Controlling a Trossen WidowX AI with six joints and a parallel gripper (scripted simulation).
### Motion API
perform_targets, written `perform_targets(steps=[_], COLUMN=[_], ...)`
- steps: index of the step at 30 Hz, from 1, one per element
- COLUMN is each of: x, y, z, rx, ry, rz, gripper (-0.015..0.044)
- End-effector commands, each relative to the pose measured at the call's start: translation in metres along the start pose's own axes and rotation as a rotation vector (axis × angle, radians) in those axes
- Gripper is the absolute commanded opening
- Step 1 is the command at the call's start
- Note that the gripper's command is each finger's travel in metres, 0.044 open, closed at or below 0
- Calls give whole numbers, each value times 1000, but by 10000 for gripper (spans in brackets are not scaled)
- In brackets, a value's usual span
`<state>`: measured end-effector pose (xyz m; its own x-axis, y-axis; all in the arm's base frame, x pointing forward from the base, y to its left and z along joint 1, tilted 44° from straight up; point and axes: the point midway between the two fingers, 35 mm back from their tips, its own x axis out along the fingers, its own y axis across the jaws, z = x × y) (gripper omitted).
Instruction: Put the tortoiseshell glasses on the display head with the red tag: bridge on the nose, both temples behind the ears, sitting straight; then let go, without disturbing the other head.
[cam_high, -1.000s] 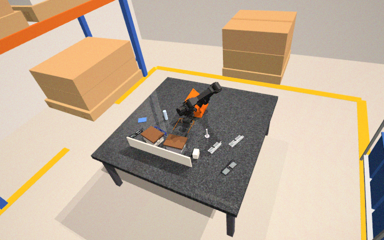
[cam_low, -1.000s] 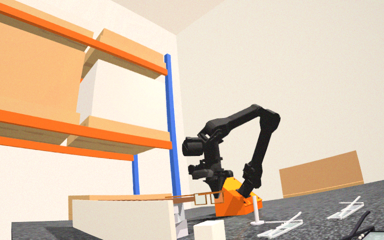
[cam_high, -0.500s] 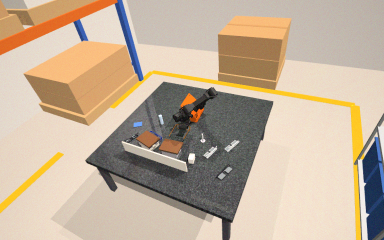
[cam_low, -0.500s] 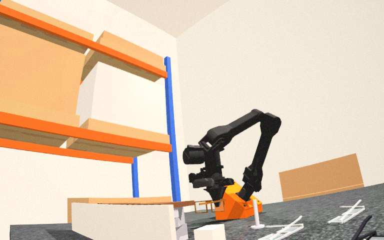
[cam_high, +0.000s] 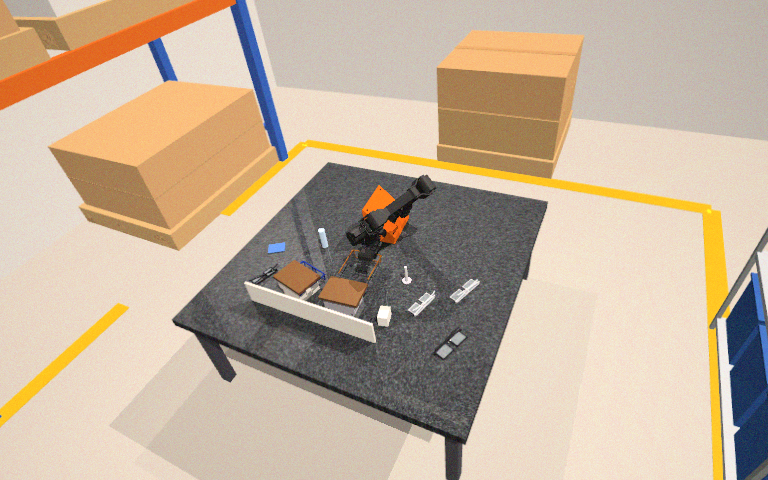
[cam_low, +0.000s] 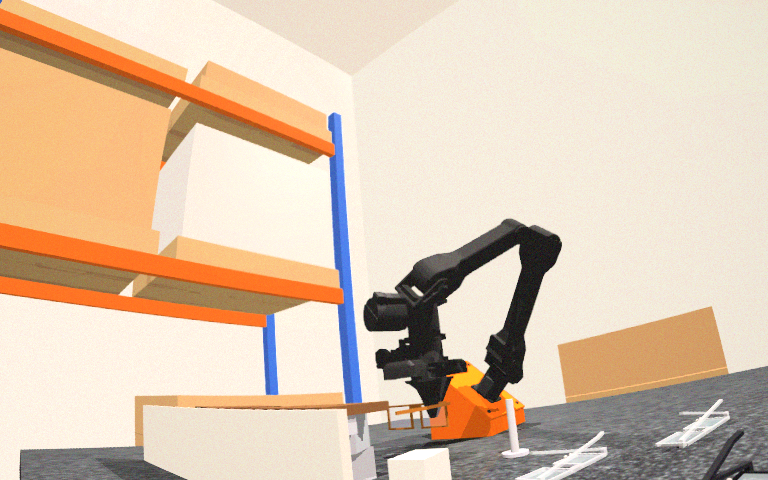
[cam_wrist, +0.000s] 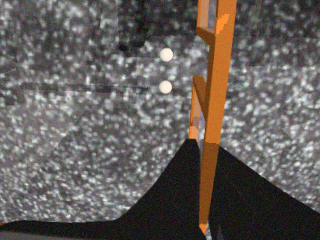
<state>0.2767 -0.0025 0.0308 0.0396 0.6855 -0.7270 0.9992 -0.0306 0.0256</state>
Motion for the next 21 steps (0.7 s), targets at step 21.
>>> perform_targets(steps=[21], x=[0], y=[35], z=[-1], rx=[-1], ry=[-1], rz=[5], gripper=[0])
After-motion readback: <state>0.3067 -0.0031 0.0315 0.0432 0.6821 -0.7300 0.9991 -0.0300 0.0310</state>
